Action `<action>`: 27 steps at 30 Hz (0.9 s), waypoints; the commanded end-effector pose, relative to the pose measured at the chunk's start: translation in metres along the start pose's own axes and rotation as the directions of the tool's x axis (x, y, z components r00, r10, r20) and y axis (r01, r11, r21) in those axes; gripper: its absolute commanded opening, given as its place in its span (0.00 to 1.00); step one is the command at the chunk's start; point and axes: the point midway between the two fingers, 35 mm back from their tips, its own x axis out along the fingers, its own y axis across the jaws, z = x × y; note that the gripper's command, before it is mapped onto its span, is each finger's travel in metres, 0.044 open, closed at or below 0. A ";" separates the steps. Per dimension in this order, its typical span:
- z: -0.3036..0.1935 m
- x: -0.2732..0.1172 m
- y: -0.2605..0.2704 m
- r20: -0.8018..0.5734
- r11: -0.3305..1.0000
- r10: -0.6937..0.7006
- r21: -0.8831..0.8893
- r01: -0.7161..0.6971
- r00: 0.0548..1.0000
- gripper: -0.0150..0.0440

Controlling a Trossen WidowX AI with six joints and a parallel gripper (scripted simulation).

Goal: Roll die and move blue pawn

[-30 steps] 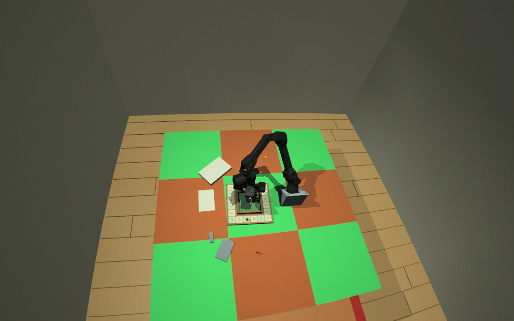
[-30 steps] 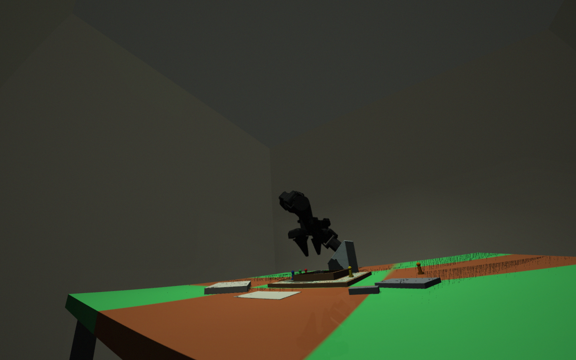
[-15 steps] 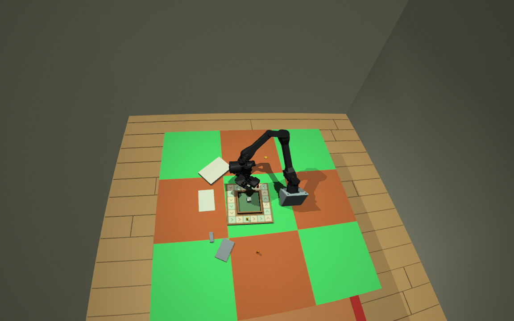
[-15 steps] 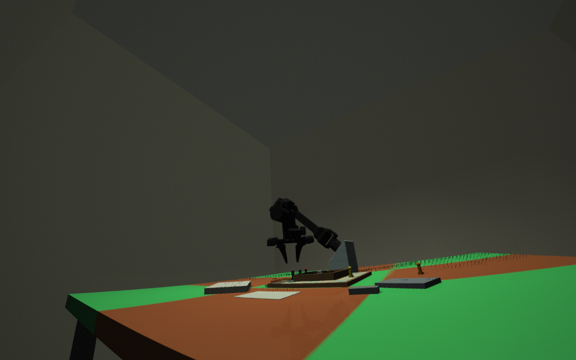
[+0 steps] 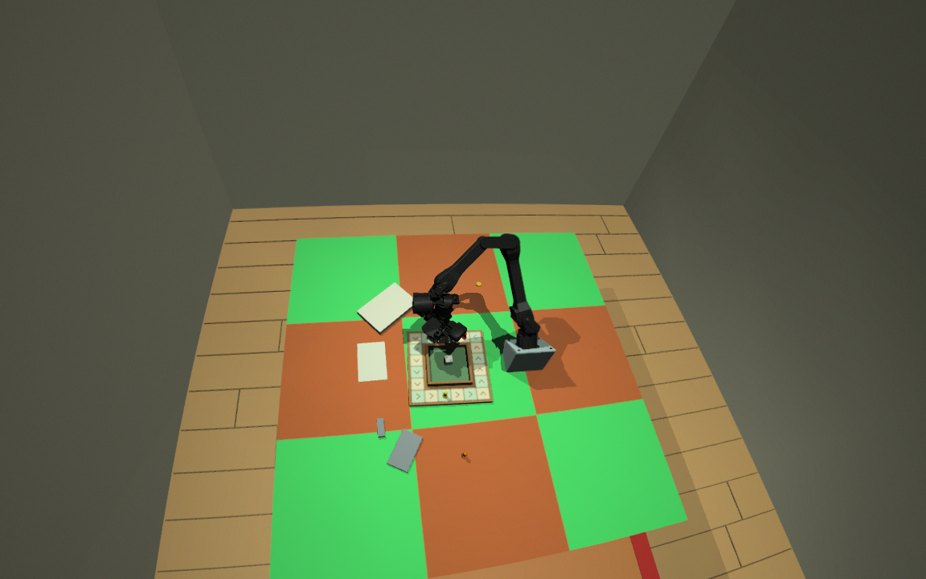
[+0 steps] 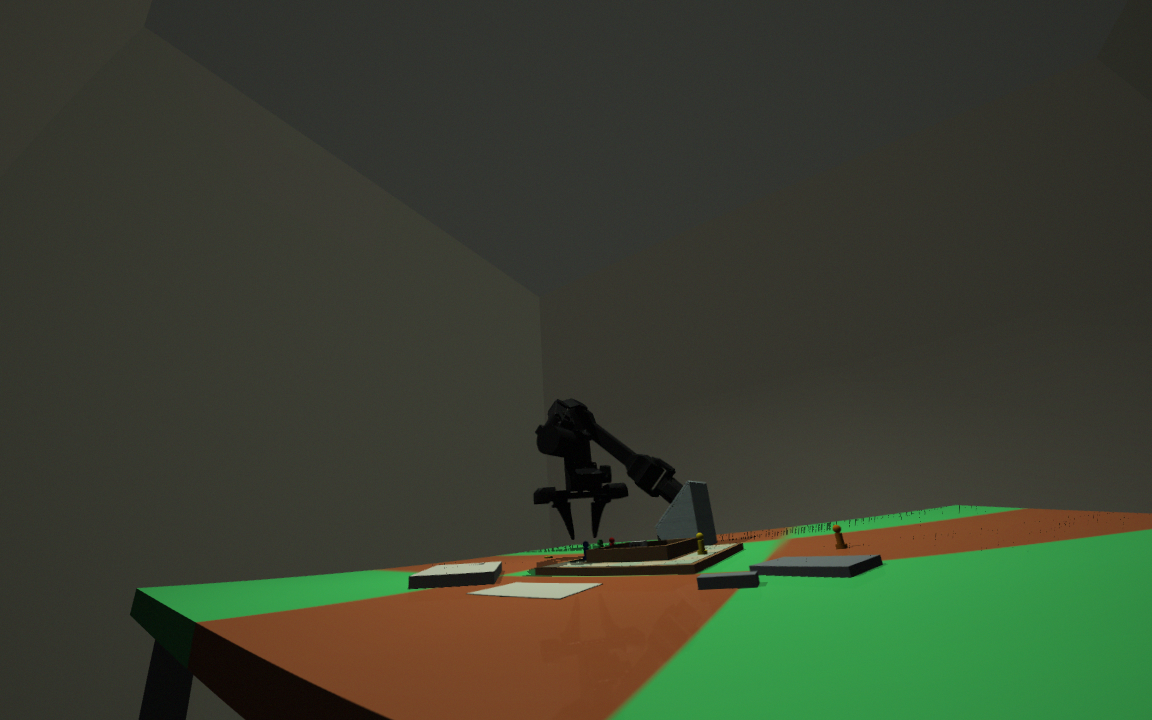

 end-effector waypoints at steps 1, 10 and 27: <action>-0.001 0.008 0.002 -0.008 1.000 0.002 -0.009 -0.002 1.000 0.59; -0.002 0.022 0.002 -0.009 1.000 0.001 -0.009 -0.001 1.000 0.59; -0.002 0.030 0.003 -0.009 1.000 0.000 -0.009 0.000 1.000 0.31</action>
